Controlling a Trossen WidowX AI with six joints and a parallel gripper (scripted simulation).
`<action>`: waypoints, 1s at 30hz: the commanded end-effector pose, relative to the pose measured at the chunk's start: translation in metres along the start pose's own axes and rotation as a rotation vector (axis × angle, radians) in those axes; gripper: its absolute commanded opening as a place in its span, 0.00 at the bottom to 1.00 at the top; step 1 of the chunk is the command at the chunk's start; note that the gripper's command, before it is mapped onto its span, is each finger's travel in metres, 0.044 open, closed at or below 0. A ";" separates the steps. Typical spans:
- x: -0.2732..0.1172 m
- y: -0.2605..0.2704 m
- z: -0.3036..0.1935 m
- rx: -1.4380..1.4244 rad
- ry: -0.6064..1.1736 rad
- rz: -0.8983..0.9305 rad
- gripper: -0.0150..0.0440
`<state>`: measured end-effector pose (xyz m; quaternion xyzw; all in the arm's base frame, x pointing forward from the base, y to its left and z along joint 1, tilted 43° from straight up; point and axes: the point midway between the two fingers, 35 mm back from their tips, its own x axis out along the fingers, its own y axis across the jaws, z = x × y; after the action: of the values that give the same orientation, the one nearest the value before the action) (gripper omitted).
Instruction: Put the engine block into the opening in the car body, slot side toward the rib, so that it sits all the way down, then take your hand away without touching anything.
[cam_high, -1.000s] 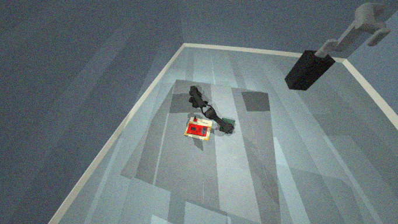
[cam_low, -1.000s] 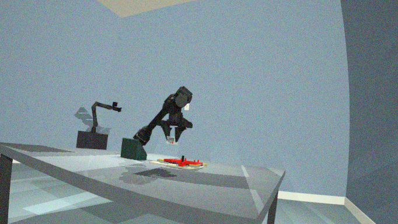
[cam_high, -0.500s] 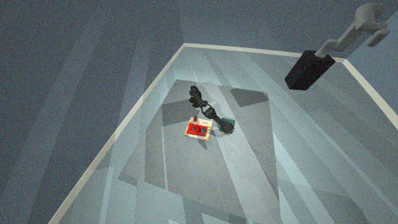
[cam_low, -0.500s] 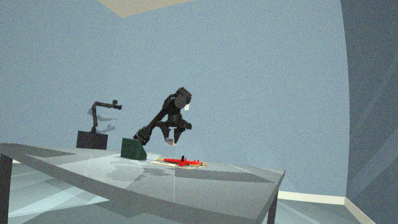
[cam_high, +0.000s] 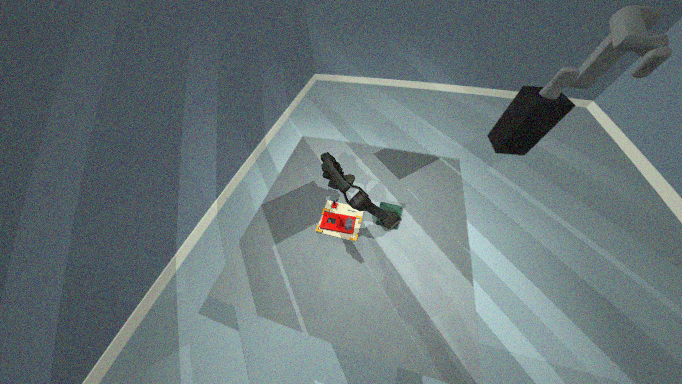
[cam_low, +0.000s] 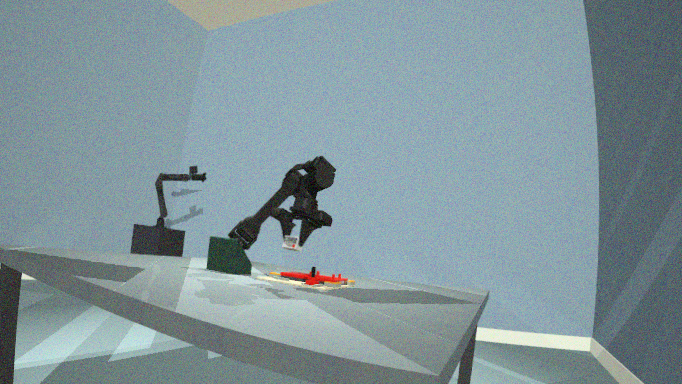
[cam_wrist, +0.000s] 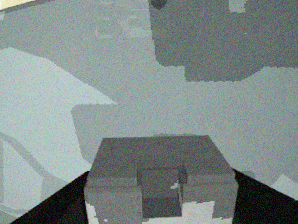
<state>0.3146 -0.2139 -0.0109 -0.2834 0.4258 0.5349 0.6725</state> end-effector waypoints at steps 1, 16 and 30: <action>0.000 0.000 0.006 0.002 0.140 0.004 0.25; 0.002 -0.001 0.018 0.008 0.497 -0.011 0.25; 0.016 -0.002 0.025 0.009 0.631 -0.010 0.25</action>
<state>0.3233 -0.1926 -0.0085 -0.4243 0.6008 0.4264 0.5265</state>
